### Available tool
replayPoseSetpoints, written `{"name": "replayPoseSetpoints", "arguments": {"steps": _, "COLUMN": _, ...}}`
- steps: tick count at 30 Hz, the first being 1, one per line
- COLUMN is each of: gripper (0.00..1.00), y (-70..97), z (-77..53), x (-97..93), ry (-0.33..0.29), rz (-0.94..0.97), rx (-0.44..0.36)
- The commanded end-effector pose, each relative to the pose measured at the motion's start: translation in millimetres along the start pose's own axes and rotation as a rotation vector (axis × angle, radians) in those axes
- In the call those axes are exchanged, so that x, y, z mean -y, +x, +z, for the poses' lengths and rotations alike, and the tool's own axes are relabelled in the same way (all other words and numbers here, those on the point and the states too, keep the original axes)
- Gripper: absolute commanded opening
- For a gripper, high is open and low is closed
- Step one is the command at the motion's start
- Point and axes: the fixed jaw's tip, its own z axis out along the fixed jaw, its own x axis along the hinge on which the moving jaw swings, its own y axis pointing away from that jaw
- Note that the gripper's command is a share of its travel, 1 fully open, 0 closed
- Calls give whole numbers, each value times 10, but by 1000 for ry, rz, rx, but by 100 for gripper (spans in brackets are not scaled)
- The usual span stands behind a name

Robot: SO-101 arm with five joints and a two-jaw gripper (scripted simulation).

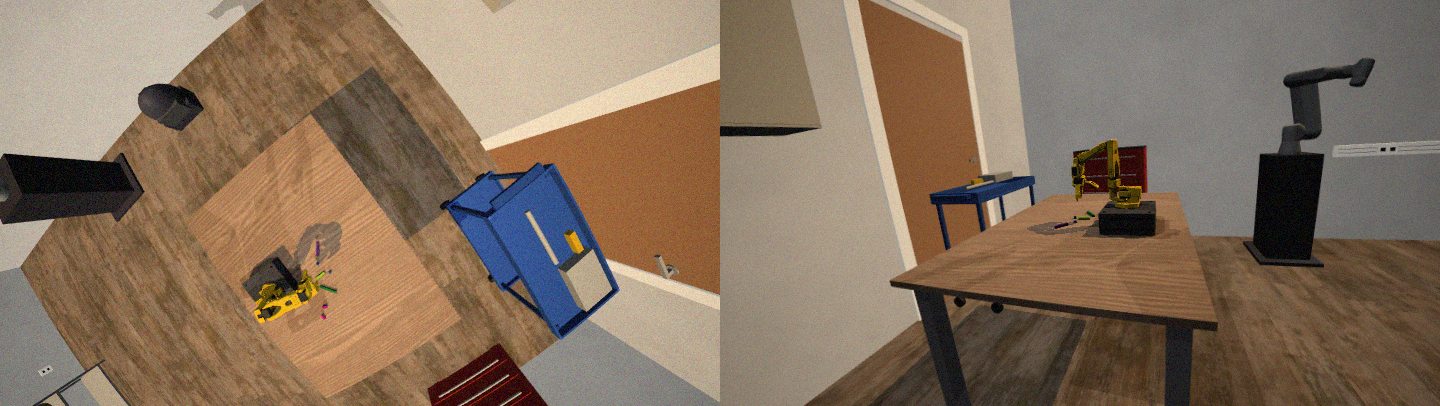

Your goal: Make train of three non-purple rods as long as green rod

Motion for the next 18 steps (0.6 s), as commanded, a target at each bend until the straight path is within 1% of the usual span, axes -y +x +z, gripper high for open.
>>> {"name": "replayPoseSetpoints", "arguments": {"steps": 1, "gripper": 35, "y": 68, "z": 75, "x": 52, "ry": 7, "rz": -142, "rx": 10}}
{"name": "replayPoseSetpoints", "arguments": {"steps": 4, "gripper": 32, "y": 108, "z": 144, "x": 104, "ry": 13, "rz": -269, "rx": 19}}
{"name": "replayPoseSetpoints", "arguments": {"steps": 7, "gripper": 31, "y": 109, "z": 145, "x": 105, "ry": 14, "rz": -271, "rx": 19}}
{"name": "replayPoseSetpoints", "arguments": {"steps": 13, "gripper": 26, "y": 165, "z": 265, "x": 202, "ry": 26, "rz": -487, "rx": 34}}
{"name": "replayPoseSetpoints", "arguments": {"steps": 18, "gripper": 23, "y": 193, "z": 341, "x": 267, "ry": 35, "rz": -620, "rx": 43}}
